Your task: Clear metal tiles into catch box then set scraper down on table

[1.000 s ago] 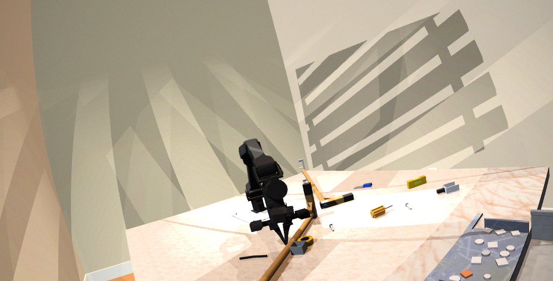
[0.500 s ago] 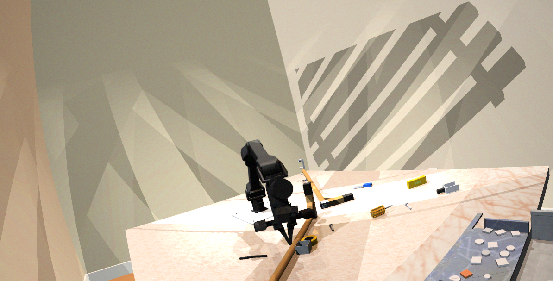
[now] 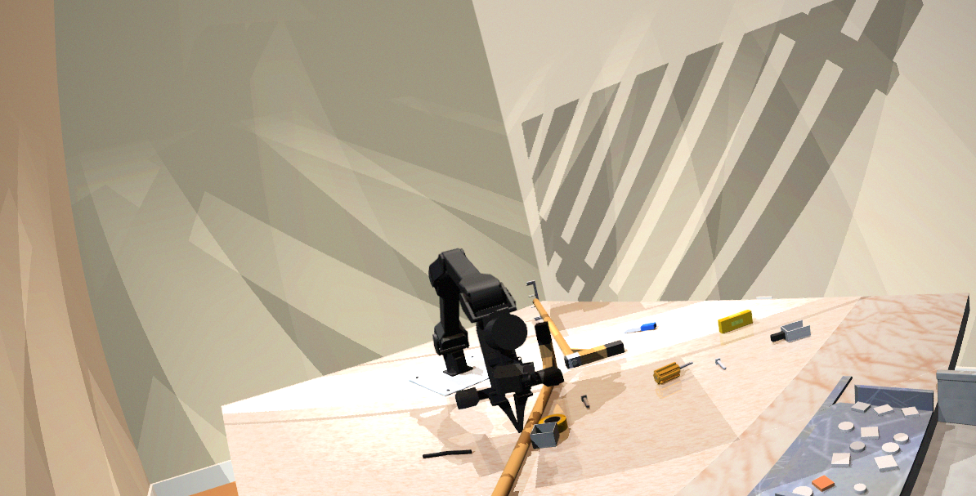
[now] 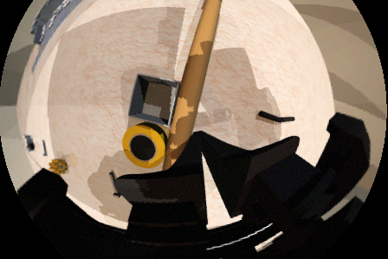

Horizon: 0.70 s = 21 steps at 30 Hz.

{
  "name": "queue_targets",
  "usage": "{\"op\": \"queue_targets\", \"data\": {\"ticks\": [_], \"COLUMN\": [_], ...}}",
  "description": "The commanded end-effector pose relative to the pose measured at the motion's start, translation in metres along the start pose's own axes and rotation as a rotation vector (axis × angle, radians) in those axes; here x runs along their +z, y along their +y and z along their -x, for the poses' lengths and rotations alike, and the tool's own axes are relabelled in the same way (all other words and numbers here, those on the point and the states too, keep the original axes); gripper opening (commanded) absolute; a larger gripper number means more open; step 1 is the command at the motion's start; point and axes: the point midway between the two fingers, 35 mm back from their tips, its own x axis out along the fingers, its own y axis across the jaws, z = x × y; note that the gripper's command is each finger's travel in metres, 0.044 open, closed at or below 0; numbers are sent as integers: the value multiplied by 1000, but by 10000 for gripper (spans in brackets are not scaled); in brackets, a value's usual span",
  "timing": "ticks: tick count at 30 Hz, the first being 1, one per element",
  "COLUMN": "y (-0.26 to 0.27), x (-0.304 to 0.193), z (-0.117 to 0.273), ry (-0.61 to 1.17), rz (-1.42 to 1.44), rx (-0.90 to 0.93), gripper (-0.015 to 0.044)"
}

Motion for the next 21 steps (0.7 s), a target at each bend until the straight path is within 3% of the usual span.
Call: {"op": "queue_targets", "data": {"ticks": [1, 11, 21], "y": [6, 15, 9], "x": [1, 4, 13], "z": [-4, -6, 31], "ry": [5, 5, -26], "rz": [-1, -1, -2], "rx": [3, 4, 5], "gripper": [0, 0, 0]}}
